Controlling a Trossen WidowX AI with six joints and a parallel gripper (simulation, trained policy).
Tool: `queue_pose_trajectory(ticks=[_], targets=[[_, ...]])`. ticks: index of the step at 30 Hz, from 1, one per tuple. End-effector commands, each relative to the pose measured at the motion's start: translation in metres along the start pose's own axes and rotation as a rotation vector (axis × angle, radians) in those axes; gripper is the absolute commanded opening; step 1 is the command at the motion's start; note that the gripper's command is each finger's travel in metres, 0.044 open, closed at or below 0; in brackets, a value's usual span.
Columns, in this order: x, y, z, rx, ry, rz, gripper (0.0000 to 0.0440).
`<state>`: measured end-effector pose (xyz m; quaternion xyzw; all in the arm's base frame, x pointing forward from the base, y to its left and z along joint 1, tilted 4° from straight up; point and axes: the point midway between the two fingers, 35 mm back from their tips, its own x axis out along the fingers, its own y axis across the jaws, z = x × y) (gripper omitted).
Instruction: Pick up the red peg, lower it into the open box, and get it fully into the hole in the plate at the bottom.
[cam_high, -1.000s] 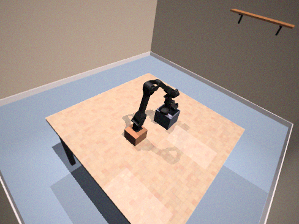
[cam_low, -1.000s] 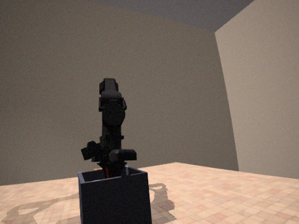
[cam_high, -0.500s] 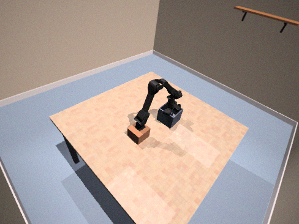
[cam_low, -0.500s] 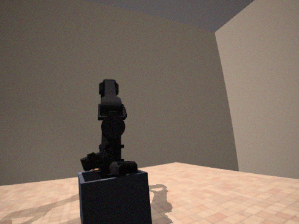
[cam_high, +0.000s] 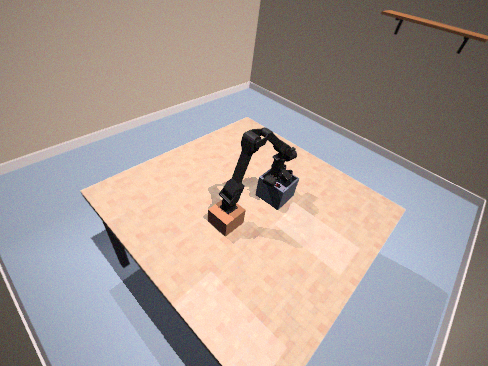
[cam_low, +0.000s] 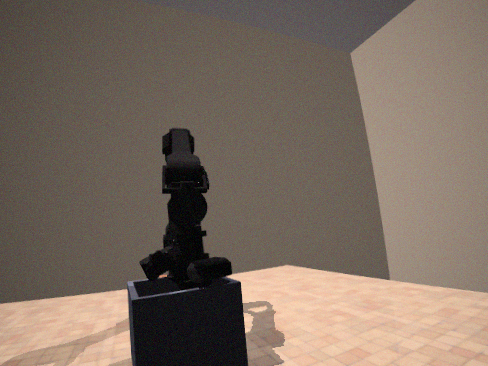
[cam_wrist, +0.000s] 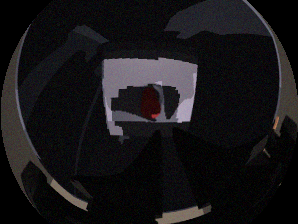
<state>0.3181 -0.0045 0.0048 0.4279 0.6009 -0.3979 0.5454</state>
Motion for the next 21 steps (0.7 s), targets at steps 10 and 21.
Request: queue_pose_trajectory(ticks=[10,21], targets=[[-0.021,-0.004,-0.025,0.059,0.098,-0.019,0.0022],[-0.048,0.011,-0.021,0.102,0.144,0.039,0.0011]])
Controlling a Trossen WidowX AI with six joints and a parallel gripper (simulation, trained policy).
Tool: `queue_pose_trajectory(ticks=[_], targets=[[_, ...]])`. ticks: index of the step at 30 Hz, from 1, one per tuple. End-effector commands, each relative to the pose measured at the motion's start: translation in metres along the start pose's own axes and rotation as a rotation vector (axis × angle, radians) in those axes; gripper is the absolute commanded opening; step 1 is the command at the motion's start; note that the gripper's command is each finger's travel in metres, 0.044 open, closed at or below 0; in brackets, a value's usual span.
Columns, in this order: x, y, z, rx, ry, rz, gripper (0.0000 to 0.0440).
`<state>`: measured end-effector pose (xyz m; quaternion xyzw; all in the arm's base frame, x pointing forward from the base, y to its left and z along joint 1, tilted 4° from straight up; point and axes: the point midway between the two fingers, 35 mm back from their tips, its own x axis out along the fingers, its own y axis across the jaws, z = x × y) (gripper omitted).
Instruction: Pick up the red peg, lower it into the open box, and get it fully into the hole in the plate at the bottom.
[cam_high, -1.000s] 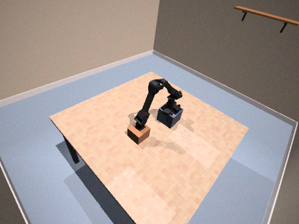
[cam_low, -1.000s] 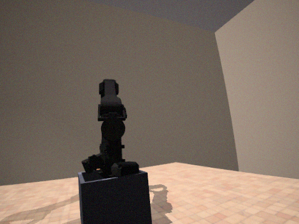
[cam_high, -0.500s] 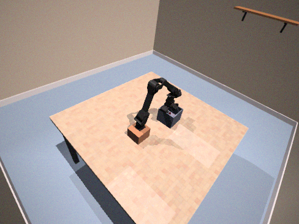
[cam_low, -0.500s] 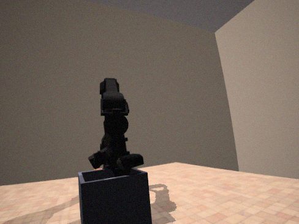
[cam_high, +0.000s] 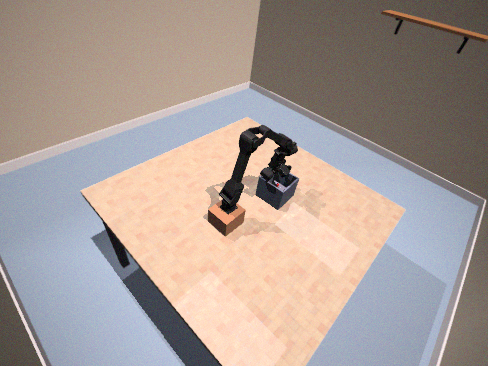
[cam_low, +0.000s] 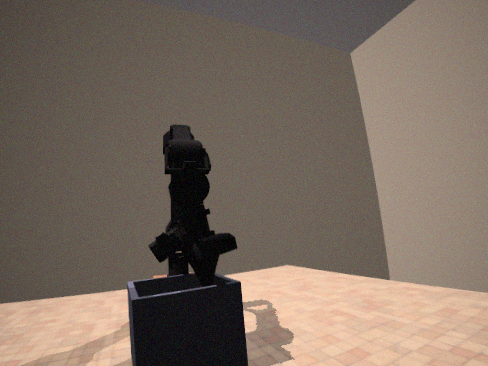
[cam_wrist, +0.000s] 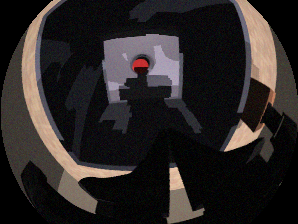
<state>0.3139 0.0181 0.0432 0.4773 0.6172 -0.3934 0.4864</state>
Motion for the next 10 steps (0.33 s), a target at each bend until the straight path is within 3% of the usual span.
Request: queue_pose_trajectory(ticks=[1,10], targets=[[-0.016,0.011,0.004,0.018,0.02,0.048,0.0015],[-0.049,0.025,0.006,0.034,0.087,0.132,0.0033]])
